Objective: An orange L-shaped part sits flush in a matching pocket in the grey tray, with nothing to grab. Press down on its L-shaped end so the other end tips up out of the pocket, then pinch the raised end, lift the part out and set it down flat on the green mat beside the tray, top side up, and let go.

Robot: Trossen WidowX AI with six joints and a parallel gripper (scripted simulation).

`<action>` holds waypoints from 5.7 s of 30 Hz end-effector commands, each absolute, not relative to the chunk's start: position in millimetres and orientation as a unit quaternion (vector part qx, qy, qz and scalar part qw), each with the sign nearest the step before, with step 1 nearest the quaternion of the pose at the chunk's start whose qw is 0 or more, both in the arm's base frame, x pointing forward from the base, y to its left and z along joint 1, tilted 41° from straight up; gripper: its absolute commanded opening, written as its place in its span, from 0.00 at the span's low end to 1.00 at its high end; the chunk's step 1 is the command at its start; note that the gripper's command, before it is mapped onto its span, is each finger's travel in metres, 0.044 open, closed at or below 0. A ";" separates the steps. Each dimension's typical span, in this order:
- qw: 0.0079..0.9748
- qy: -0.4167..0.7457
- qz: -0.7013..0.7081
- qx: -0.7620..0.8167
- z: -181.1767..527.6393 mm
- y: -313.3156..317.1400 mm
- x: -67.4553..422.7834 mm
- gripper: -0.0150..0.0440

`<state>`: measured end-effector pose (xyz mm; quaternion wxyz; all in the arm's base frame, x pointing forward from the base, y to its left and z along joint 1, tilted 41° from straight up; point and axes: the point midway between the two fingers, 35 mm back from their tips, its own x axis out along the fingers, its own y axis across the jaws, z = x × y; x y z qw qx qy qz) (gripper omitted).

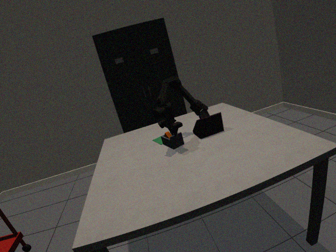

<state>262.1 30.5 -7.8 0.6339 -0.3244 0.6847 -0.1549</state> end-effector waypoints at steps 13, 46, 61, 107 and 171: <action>0.627 0.688 -0.154 -0.331 -29.0 12.1 257.8 0.56; 0.635 0.683 -0.153 -0.327 -44.3 0.9 261.2 0.56; 0.627 0.688 -0.153 -0.331 -35.3 21.3 255.6 0.56; 0.710 0.568 -0.414 -0.051 58.8 40.8 276.6 0.73; 0.679 0.373 -0.595 0.215 26.6 -35.5 291.1 0.68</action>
